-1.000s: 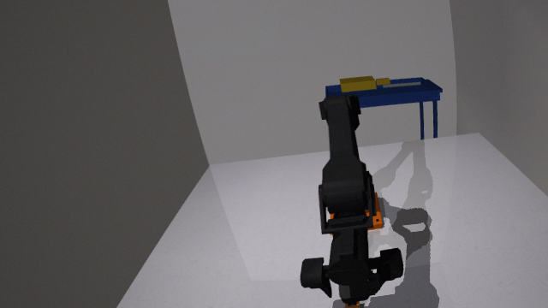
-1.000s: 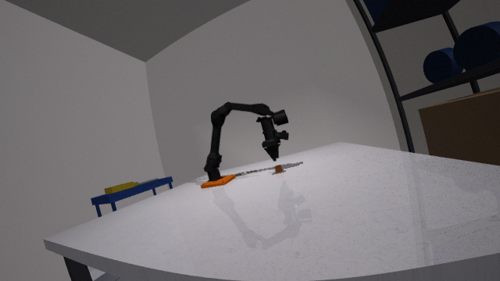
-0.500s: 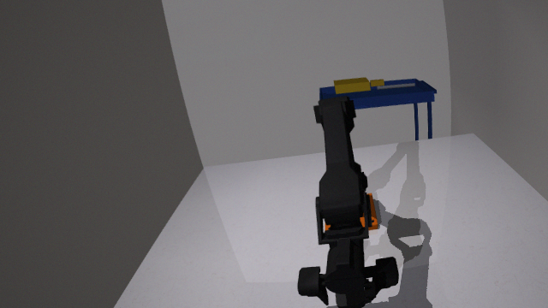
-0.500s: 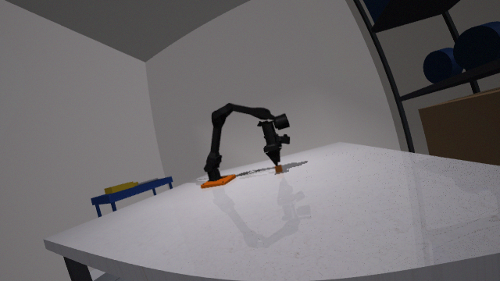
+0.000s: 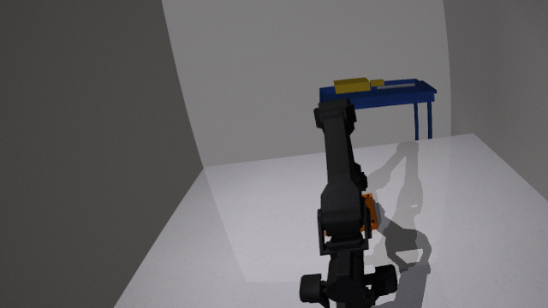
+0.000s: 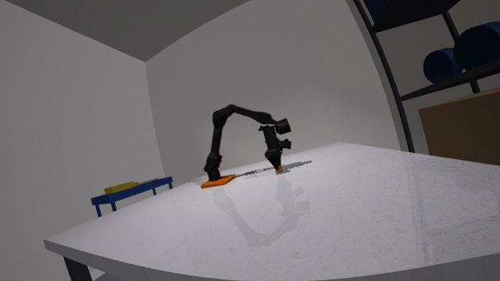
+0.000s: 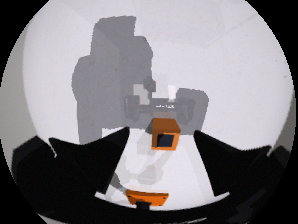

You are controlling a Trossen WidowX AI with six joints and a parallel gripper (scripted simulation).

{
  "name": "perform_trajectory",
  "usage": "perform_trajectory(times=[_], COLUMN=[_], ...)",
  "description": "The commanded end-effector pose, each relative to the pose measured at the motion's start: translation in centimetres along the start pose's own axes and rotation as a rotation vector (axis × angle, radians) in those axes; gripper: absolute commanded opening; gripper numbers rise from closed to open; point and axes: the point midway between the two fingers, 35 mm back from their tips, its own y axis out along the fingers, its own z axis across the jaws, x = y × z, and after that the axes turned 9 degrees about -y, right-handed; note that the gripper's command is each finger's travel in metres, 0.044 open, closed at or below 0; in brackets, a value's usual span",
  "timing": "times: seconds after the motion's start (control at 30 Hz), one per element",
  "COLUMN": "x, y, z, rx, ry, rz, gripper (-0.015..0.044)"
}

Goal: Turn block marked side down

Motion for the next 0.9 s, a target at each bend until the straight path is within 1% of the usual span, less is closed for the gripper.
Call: perform_trajectory(times=[0.0,0.3,0.8,0.83,0.87], x=[-0.22,-0.22,-0.22,-0.21,-0.2], y=[0.36,0.36,0.36,0.26,-0.02], z=[-0.04,-0.04,-0.04,-0.04,-0.04], rx=[-0.004,-0.004,-0.004,-0.004,-0.004], ry=[-0.004,-0.004,-0.004,-0.004,-0.004], rz=[0.006,0.006,0.006,0.006,0.006], gripper=[0.0361,0.0125,0.0025,0.0,0.0])
